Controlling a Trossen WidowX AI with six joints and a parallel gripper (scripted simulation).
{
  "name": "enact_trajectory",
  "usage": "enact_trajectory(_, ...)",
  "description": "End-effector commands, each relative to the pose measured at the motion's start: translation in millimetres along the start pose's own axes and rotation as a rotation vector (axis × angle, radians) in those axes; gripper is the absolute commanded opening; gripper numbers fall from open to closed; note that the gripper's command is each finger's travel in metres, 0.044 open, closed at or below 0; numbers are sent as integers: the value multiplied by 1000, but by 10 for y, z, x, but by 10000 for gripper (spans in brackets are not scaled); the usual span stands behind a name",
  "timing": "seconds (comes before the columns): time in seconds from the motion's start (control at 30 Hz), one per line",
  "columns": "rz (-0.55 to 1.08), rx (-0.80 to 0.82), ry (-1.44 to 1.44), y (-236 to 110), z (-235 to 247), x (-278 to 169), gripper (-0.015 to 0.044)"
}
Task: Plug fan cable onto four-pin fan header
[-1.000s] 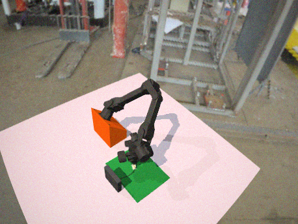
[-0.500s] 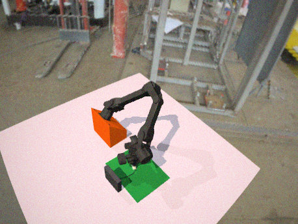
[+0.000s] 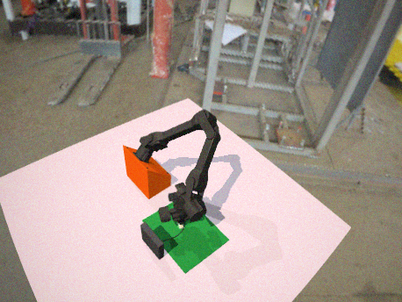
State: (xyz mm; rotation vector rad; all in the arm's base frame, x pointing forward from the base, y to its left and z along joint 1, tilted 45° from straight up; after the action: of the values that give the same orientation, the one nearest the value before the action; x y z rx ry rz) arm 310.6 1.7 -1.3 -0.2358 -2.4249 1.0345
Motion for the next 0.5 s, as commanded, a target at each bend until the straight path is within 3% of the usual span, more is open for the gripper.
enact_trajectory(0.0,0,-3,7,0,-5,-5,0)
enact_trajectory(0.47,0,-3,5,27,1,-2,0)
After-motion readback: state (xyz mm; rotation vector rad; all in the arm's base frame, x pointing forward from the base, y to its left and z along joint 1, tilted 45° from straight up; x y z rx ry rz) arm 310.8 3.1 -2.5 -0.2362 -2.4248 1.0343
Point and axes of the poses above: the point midway between the two fingers, 35 mm back from their tips, its own y axis out along the fingers, its own z axis across the jaws, x = y × z, the point moved 10 cm from there along -y, back along the fingers, and after that the axes turned 7 degrees about y, right-handed, at the moved point
